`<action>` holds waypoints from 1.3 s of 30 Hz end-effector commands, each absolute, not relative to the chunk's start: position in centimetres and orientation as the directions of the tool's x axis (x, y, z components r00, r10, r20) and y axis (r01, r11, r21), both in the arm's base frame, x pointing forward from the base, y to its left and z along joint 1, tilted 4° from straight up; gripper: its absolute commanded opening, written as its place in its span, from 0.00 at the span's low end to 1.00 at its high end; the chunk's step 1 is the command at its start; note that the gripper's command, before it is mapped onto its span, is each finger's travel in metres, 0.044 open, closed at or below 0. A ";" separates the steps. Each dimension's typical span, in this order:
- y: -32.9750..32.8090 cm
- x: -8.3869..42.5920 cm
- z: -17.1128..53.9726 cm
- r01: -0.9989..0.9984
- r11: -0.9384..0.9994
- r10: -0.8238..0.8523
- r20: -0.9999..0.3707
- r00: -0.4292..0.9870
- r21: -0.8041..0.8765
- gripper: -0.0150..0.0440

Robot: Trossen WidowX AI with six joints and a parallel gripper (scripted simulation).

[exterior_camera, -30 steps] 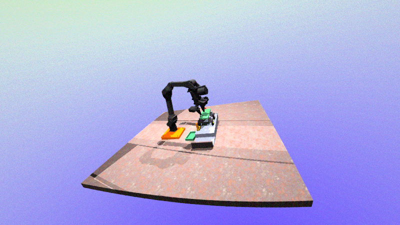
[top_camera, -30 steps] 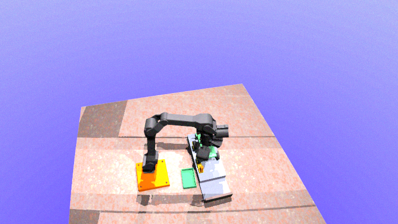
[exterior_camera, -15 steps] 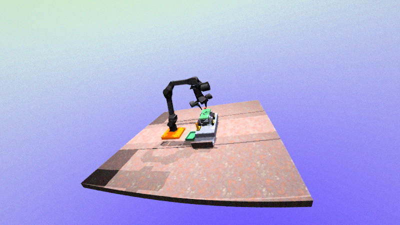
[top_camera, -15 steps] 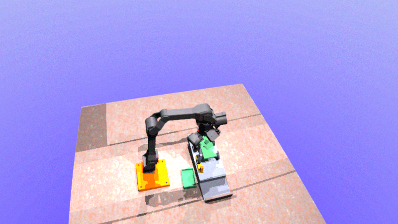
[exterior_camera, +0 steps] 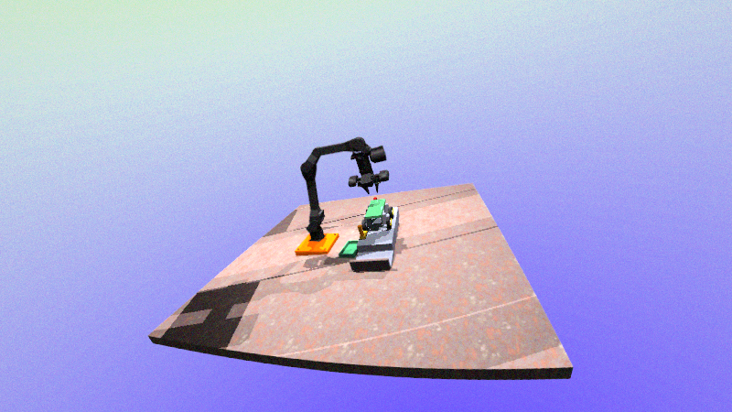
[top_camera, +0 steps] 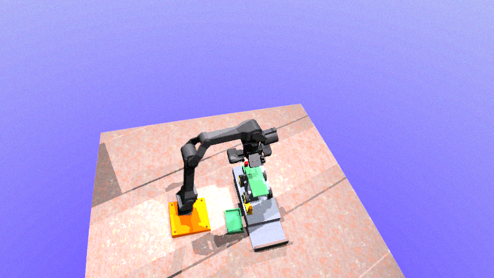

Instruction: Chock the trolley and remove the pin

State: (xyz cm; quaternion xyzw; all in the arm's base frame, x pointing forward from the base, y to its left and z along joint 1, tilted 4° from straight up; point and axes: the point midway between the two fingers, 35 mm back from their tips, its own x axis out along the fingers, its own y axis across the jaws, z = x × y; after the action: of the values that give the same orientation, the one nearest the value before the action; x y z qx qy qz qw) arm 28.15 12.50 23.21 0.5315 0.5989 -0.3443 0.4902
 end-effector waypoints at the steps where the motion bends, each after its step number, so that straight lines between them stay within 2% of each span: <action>1: 12.7 28.2 23.1 0.981 0.174 0.301 -0.953 0.035 0.091 0.58; 39: 14.2 28.4 18.4 0.981 0.174 0.302 -0.953 0.035 0.091 0.58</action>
State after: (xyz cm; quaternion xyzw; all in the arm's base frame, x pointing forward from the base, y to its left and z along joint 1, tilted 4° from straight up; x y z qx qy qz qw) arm 28.44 14.06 18.73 0.5354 0.5986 -0.3542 0.4791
